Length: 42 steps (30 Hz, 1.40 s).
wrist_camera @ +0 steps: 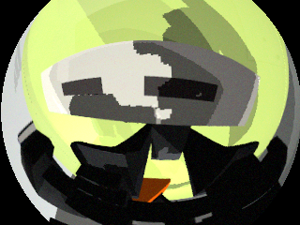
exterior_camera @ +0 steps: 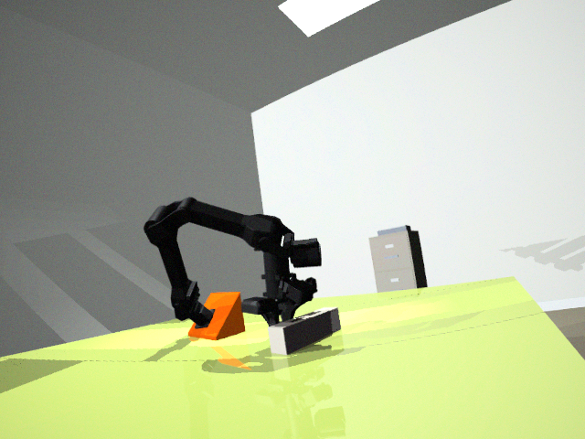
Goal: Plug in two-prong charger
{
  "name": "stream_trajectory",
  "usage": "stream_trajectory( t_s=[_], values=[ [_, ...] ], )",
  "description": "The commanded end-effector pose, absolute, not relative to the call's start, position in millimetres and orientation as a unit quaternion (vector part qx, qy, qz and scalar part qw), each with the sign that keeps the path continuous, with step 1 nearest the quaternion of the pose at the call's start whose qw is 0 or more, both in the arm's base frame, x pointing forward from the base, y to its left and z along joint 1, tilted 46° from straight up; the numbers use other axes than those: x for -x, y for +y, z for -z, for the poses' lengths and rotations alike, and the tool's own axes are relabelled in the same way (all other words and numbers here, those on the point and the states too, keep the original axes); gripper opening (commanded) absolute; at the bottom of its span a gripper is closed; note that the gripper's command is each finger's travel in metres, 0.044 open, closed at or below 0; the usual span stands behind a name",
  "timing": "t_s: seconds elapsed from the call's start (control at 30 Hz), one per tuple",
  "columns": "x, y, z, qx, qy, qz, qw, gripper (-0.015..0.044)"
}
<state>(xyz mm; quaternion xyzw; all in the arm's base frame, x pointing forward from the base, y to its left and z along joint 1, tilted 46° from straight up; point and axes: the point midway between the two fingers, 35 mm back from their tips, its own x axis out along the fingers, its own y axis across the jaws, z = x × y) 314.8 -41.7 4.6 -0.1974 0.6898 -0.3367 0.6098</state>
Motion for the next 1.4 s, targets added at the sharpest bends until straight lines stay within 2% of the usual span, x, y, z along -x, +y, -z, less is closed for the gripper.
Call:
stream_trajectory(
  t_s=[0.0, 1.37],
  values=[
    [-324.4, -44.9, -4.2, 0.194, 0.681, 0.341, 0.618, 0.0],
    [-323.0, -46.6, -2.4, 0.194, 0.681, 0.341, 0.618, 0.0]
  ],
)
